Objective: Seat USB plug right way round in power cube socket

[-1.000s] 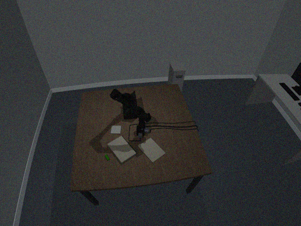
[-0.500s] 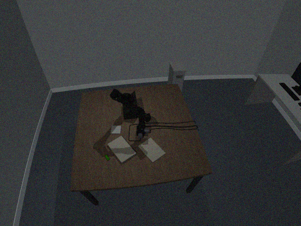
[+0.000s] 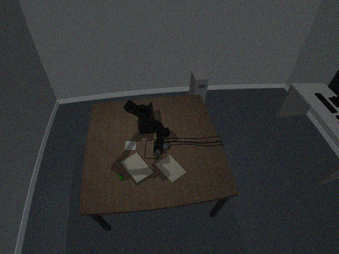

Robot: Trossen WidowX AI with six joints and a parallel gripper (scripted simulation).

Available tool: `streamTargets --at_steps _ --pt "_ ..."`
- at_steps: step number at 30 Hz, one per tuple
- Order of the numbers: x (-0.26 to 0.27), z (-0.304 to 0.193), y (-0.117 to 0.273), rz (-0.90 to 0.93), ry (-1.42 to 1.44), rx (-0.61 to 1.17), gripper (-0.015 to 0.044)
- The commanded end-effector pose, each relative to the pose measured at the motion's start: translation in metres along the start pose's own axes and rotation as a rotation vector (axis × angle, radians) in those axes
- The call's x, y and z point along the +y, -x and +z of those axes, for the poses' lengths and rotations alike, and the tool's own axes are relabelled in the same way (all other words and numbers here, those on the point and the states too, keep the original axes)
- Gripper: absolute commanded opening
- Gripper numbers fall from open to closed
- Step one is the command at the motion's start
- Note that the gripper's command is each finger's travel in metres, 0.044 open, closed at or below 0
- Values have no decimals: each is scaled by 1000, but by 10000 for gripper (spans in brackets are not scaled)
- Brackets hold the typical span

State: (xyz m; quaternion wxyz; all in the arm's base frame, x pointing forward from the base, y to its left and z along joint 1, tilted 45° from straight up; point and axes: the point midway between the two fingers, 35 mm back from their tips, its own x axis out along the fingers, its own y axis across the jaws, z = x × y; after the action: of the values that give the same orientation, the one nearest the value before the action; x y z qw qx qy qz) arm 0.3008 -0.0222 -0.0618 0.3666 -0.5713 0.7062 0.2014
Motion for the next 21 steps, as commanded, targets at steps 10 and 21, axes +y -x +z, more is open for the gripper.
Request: streamTargets --at_steps 10,21 --pt "1 0 -2 1 7 2 0" --pt "1 0 -4 1 7 2 0"
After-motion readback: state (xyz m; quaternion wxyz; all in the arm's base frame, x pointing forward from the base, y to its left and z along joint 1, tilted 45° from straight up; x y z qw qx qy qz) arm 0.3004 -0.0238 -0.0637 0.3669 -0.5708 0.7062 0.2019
